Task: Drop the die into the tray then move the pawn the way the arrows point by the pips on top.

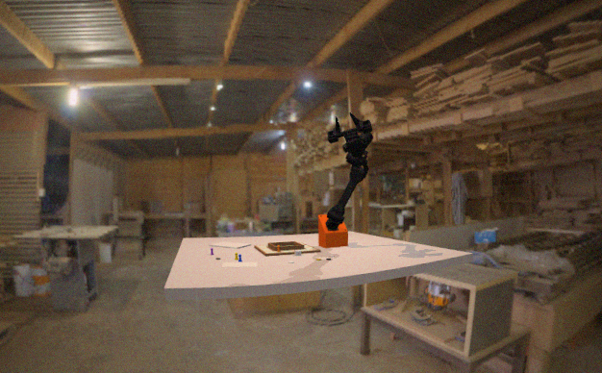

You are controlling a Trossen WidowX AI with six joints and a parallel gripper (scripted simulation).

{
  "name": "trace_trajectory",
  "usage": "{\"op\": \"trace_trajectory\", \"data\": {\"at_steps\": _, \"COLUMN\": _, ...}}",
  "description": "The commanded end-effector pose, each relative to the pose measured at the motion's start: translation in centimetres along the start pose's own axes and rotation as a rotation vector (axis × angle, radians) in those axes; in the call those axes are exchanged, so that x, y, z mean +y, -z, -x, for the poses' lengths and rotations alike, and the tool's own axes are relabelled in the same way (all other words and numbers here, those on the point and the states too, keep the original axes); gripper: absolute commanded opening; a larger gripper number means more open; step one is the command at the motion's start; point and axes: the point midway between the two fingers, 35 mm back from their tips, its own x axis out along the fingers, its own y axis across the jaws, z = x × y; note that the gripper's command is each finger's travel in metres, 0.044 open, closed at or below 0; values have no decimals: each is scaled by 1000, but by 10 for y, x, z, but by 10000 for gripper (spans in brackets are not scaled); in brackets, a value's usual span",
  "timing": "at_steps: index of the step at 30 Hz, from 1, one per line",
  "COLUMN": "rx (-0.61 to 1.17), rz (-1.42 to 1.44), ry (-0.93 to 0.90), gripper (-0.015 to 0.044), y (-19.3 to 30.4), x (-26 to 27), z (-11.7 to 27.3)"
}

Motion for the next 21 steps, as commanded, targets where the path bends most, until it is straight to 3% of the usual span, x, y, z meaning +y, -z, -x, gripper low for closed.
{"op": "trace_trajectory", "data": {"at_steps": 1, "rx": -184, "rz": -87, "ry": -60, "gripper": 275, "y": -59, "x": 39, "z": 3}}
{"op": "trace_trajectory", "data": {"at_steps": 12, "rx": -571, "rz": -431, "ry": -511, "gripper": 275, "y": -178, "x": 178, "z": 58}}
{"op": "trace_trajectory", "data": {"at_steps": 21, "rx": -603, "rz": -787, "ry": -1144, "gripper": 275, "y": -220, "x": 294, "z": 153}}
